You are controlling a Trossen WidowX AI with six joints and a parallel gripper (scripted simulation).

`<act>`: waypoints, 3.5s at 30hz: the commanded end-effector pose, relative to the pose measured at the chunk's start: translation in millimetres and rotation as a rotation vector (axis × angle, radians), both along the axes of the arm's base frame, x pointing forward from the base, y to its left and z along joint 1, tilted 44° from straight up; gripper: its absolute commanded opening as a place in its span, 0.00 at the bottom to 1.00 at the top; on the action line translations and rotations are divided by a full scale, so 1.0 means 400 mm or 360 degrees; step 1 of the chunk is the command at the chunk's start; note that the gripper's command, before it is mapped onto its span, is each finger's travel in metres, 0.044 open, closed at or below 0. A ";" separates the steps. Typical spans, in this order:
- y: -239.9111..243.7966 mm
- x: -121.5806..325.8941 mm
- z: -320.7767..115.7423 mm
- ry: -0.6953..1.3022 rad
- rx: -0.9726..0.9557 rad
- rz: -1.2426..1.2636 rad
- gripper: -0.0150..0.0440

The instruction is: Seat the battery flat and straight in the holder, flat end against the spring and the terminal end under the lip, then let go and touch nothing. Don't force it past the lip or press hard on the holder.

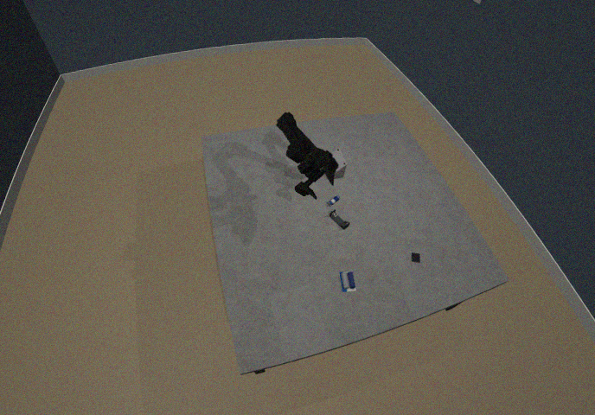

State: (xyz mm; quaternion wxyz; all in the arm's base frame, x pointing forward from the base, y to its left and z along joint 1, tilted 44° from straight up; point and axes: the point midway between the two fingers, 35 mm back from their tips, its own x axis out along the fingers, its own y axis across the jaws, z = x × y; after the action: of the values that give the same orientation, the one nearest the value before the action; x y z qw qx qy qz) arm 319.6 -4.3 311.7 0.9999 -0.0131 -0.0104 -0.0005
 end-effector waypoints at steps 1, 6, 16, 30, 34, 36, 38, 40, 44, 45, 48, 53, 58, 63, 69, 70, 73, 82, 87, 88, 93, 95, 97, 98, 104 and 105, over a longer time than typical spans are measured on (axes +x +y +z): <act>0.000 0.004 -0.011 0.0032 -0.0022 -0.0006 0.89; 0.006 0.034 -0.279 0.0807 -0.0653 -0.0005 0.67; -0.022 -0.166 -0.612 0.2182 -0.2154 0.0795 0.66; -0.074 -0.309 -0.627 0.2817 -0.3062 0.1871 0.66; -0.074 -0.309 -0.627 0.2817 -0.3062 0.1871 0.66; -0.074 -0.309 -0.627 0.2817 -0.3062 0.1871 0.66; -0.074 -0.309 -0.627 0.2817 -0.3062 0.1871 0.66; -0.074 -0.309 -0.627 0.2817 -0.3062 0.1871 0.66; -0.080 -0.309 -0.635 0.2816 -0.3062 0.1872 0.66; -0.083 -0.309 -0.638 0.2816 -0.3062 0.1872 0.66; -0.091 -0.309 -0.647 0.2814 -0.3062 0.1872 0.66; -0.105 -0.310 -0.662 0.2813 -0.3062 0.1872 0.66; -0.119 -0.311 -0.676 0.2813 -0.3062 0.1872 0.66; -0.134 -0.314 -0.691 0.2815 -0.3063 0.1871 0.66; -0.151 -0.317 -0.707 0.2817 -0.3064 0.1869 0.66; -0.154 -0.318 -0.710 0.2818 -0.3064 0.1869 0.66; -0.160 -0.320 -0.716 0.2820 -0.3064 0.1868 0.66; -0.161 -0.320 -0.717 0.2820 -0.3064 0.1868 0.40; -0.161 -0.320 -0.717 0.2820 -0.3064 0.1868 0.38; -0.161 -0.320 -0.717 0.2820 -0.3064 0.1868 0.38; -0.117 -0.311 -0.674 0.2813 -0.3062 0.1872 0.38; -0.091 -0.309 -0.647 0.2814 -0.3062 0.1872 0.38; -0.075 -0.309 -0.629 0.2817 -0.3062 0.1871 0.38; -0.074 -0.309 -0.627 0.2817 -0.3062 0.1871 0.38; -0.072 -0.294 -0.623 0.2849 -0.2988 0.1732 0.38; -0.071 -0.284 -0.620 0.2868 -0.2937 0.1639 0.38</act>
State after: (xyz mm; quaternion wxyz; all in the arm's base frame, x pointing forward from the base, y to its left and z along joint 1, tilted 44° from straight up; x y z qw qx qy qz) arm 197.9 -35.9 60.1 0.1480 -0.6596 0.6147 0.4065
